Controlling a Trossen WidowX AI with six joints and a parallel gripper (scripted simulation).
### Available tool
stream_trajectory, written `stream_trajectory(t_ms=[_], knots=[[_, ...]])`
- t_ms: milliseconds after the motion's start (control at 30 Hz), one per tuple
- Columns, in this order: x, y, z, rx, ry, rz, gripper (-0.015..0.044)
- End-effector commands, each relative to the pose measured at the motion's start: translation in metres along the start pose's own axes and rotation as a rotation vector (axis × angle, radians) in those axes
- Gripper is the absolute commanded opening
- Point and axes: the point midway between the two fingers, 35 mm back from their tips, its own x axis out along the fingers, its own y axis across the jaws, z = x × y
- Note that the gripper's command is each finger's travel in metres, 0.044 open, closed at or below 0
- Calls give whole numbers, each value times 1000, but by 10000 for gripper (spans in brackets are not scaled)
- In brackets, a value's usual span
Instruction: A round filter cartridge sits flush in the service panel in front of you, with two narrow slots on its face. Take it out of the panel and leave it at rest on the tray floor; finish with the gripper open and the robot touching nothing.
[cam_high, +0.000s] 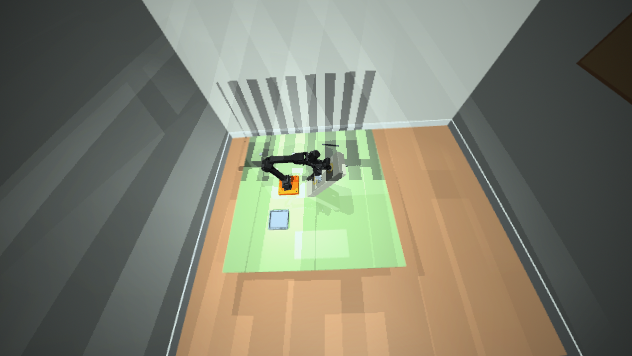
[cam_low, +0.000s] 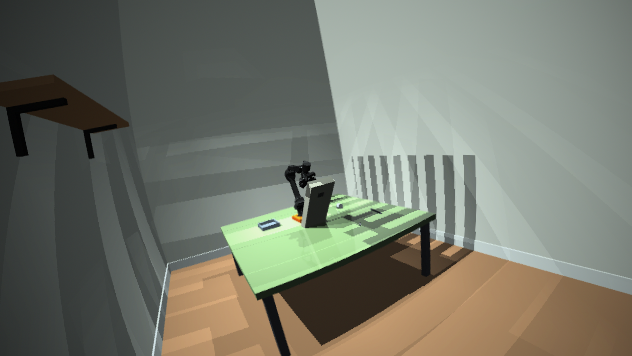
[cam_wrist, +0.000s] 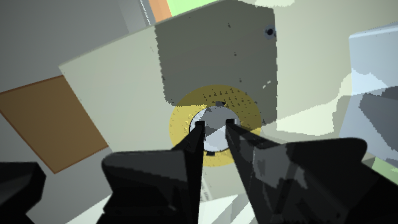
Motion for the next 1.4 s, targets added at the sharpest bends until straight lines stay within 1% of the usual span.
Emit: stream_trajectory(t_ms=[0,1267,1300,1367], knots=[[3,0,0,-5,0,2,100],[12,1,0,-5,0,3,100],[5,0,0,0,0,1,93],[5,0,0,0,0,1,80]])
